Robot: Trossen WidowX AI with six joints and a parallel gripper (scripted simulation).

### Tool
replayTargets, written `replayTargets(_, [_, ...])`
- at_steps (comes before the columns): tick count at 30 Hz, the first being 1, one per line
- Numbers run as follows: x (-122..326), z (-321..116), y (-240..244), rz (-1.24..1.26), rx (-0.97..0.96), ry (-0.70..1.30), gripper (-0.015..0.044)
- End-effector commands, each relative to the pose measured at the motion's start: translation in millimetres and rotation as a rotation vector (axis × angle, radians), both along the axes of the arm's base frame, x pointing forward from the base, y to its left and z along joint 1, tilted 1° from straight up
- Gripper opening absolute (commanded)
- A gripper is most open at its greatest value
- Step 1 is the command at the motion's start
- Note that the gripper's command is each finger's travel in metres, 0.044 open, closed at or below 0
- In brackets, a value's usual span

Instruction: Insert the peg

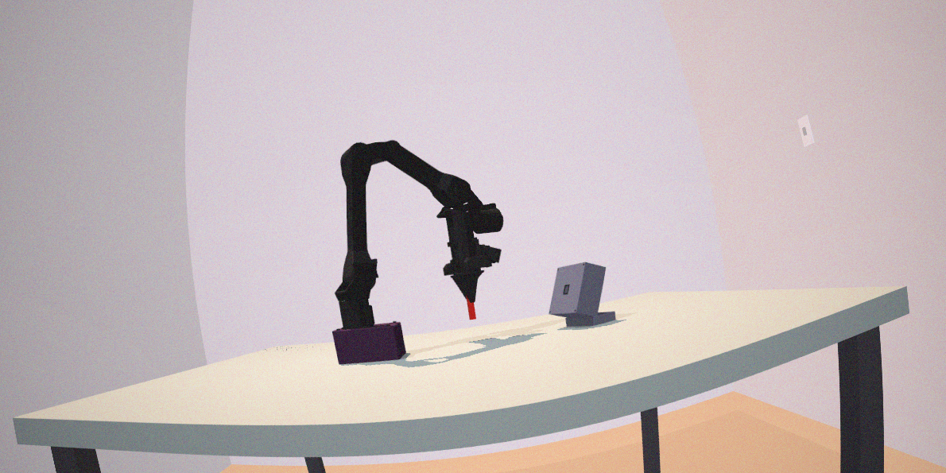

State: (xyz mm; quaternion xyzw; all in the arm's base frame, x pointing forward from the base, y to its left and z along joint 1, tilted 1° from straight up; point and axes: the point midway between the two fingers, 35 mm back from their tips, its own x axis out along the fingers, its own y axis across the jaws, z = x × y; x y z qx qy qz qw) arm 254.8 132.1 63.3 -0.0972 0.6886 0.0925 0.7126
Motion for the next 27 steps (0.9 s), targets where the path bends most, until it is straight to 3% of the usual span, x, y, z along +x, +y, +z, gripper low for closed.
replayTargets(1, [0, 19, 0, -0.002, 0.005, -0.002, 0.0000])
replayTargets(27, [19, 10, -8, -0.031, 0.111, -0.092, 0.0000])
